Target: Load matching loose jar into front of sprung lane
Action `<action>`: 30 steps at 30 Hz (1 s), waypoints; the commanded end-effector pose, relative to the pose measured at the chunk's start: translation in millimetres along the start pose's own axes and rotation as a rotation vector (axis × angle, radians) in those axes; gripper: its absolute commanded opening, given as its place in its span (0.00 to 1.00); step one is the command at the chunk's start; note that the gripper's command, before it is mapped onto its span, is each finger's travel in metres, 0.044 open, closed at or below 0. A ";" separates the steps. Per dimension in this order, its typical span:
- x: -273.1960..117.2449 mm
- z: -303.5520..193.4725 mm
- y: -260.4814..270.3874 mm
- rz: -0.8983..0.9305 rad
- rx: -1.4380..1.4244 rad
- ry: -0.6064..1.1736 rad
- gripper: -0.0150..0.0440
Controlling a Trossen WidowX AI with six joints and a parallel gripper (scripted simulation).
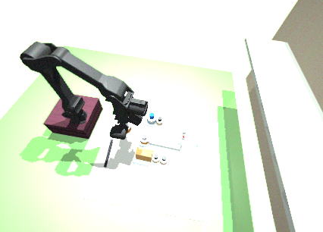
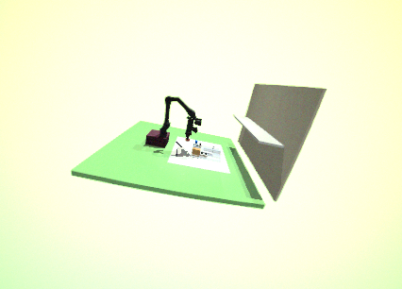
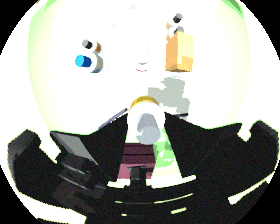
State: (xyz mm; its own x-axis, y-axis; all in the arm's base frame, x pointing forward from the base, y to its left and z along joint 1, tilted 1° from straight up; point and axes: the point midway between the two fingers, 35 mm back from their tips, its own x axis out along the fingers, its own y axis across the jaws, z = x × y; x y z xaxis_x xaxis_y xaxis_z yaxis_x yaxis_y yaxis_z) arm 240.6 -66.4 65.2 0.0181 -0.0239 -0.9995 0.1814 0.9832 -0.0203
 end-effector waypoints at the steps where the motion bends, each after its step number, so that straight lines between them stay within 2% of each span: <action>1: -2.1 -0.8 0.2 -0.002 0.007 0.008 0.25; 15: 47.1 36.5 0.6 -0.002 0.043 0.004 0.25; 30: 72.2 36.6 0.5 -0.002 0.043 0.005 0.25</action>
State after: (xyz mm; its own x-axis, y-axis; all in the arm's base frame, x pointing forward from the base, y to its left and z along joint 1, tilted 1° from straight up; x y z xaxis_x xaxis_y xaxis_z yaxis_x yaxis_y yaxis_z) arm 276.5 -73.5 -4.4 0.0054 -0.0211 -0.9998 0.2181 0.9757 -0.0194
